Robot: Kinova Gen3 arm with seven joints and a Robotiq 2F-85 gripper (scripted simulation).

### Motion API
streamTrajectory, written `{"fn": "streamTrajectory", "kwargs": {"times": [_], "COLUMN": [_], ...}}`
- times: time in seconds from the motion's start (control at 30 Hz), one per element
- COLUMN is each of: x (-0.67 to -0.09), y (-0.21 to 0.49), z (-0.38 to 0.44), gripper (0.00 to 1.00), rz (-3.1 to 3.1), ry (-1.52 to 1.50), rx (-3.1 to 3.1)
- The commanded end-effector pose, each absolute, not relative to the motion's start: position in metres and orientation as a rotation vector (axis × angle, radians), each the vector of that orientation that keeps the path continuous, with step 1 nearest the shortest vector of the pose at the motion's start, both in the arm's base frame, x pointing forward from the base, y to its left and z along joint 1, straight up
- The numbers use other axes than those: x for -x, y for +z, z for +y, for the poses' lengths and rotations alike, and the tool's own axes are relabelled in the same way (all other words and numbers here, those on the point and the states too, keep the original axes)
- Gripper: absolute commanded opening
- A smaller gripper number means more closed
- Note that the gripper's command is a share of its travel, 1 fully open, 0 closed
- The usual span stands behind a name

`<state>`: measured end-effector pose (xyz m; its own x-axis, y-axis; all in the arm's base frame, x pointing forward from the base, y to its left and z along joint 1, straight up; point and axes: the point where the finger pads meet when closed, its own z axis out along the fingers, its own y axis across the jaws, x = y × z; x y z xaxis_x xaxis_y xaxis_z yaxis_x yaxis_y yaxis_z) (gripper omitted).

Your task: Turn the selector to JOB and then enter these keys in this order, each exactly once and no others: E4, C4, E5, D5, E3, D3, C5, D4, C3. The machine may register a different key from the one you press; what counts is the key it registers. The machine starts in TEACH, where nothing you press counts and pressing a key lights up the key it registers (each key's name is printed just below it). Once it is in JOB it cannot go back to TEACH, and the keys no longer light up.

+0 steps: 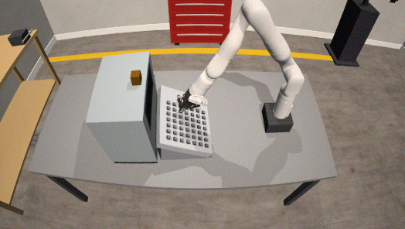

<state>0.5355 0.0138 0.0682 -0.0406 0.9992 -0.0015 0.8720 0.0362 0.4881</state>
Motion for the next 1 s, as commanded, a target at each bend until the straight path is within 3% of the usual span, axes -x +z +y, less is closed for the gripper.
{"fn": "streamTrajectory", "kwargs": {"times": [0.0,0.97], "x": [-0.532,-0.519], "y": [0.072,0.097], "z": [0.015,0.014], "gripper": [0.10,0.10], "rz": [1.990,1.987], "ry": [0.511,0.512], "rx": [-1.889,-1.887]}}
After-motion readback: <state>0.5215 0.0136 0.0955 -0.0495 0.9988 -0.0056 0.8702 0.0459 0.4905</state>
